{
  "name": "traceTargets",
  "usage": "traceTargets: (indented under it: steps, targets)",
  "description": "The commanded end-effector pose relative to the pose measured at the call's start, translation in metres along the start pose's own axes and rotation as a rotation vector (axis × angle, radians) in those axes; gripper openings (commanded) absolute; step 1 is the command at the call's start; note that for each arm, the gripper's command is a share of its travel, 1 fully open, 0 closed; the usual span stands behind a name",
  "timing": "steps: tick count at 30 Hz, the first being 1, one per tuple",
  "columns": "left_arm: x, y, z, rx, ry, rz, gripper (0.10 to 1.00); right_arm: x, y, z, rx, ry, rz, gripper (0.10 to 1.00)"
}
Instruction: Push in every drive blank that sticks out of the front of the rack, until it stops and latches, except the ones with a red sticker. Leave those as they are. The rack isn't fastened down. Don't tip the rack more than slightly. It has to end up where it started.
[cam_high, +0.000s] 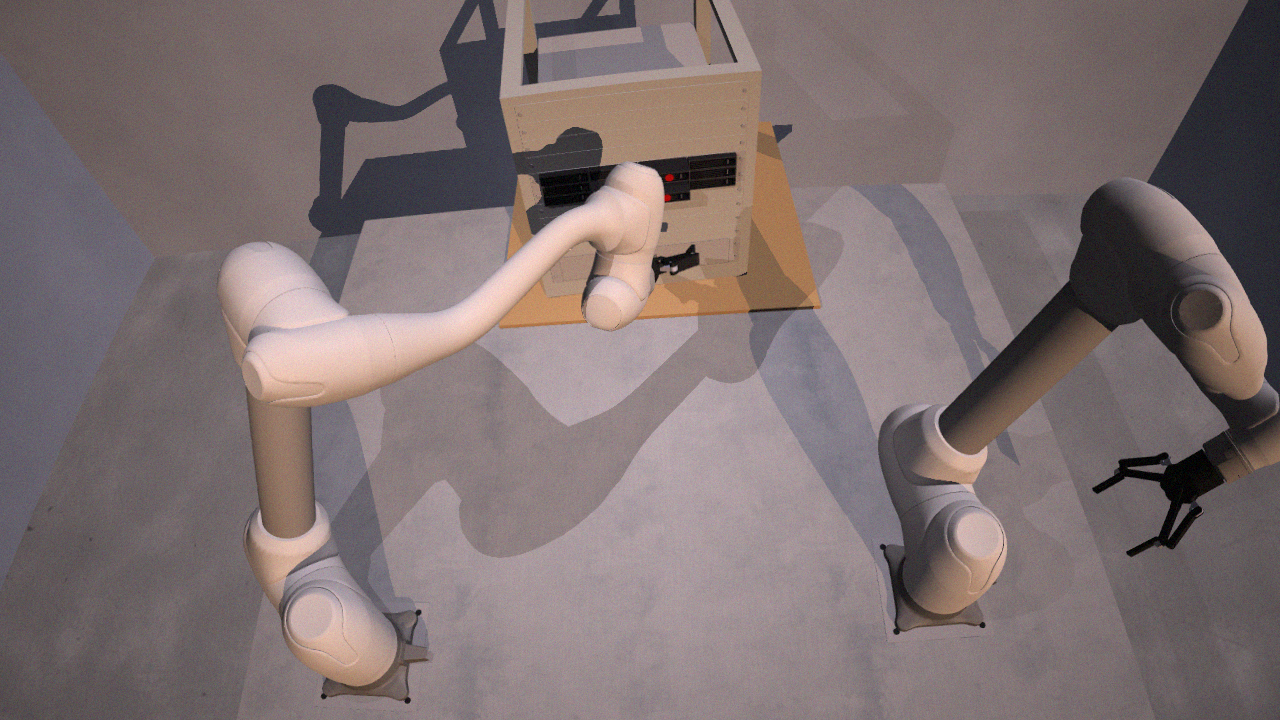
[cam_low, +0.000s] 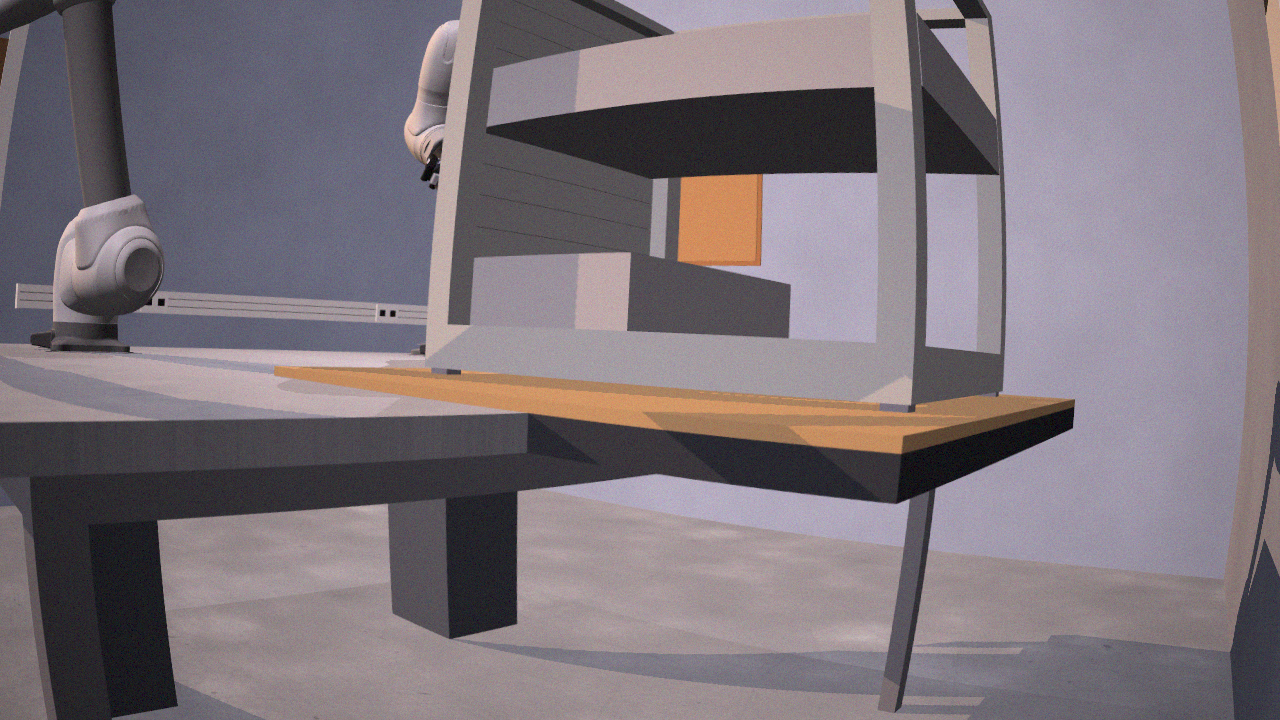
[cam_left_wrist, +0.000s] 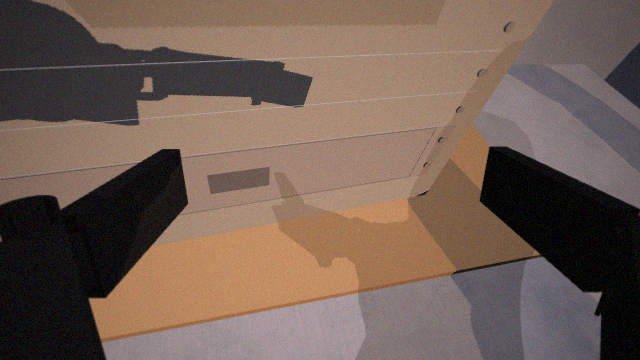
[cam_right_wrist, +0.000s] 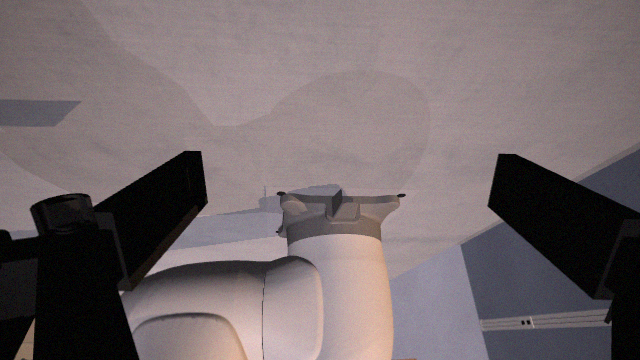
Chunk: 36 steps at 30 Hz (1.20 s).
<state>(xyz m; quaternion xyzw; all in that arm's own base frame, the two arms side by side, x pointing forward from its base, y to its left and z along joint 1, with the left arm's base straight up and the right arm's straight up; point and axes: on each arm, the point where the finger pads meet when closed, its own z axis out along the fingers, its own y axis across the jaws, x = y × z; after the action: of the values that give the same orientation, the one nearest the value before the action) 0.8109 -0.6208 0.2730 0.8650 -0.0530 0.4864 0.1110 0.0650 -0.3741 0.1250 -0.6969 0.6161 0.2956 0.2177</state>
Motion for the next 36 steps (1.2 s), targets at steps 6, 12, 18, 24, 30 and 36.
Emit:
traceTargets:
  steps: [6,12,18,24,30,36]
  targets:
    - [0.001,0.000,-0.001,-0.001,0.002,-0.001,1.000,-0.029,0.008,0.032,0.088,-0.027,-0.015,1.000]
    - [0.001,0.000,-0.001,-0.001,0.002,-0.001,1.000,-0.036,0.009,0.040,0.111,-0.034,-0.018,1.000]
    - [0.001,0.000,-0.001,-0.001,0.002,-0.001,1.000,-0.039,0.009,0.042,0.118,-0.036,-0.019,1.000]
    - [0.001,0.000,-0.001,-0.001,0.002,-0.001,1.000,-0.039,0.009,0.042,0.118,-0.036,-0.019,1.000]
    - [0.001,0.000,-0.001,-0.001,0.002,-0.001,1.000,-0.039,0.009,0.042,0.118,-0.036,-0.019,1.000]
    - [0.001,0.000,-0.001,-0.001,0.002,-0.001,1.000,-0.039,0.009,0.042,0.118,-0.036,-0.019,1.000]
